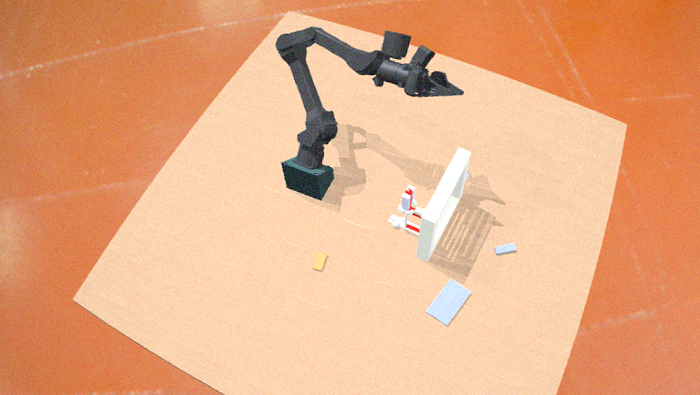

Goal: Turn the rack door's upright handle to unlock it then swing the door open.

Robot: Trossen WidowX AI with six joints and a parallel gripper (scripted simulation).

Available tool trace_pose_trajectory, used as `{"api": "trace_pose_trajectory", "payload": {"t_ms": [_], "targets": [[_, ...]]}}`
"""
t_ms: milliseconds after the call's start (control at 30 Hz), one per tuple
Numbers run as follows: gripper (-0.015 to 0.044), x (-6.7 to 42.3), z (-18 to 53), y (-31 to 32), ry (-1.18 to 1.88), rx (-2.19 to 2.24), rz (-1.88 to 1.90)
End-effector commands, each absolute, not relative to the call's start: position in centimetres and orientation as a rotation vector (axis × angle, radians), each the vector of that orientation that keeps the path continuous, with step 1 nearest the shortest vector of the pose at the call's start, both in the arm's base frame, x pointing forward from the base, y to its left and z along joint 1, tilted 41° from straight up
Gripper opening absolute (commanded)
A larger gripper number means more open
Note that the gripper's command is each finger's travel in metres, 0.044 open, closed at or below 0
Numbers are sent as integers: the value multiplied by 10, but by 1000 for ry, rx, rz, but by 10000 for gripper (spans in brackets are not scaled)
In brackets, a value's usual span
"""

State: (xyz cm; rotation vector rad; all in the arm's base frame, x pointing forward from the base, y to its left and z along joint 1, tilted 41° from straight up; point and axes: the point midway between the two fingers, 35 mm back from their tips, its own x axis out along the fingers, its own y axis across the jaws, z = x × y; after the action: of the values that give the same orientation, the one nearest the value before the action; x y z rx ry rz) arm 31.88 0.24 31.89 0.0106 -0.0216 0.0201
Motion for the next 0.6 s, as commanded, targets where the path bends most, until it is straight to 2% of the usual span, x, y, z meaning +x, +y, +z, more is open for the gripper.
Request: {"api": "trace_pose_trajectory", "payload": {"t_ms": [0, 100, 567], "targets": [[374, 319, 318, 2, -17, 9, 20], [296, 327, 309, 0, 47, -14, 23], [296, 361, 249, -20, 423, -97, 68]]}}
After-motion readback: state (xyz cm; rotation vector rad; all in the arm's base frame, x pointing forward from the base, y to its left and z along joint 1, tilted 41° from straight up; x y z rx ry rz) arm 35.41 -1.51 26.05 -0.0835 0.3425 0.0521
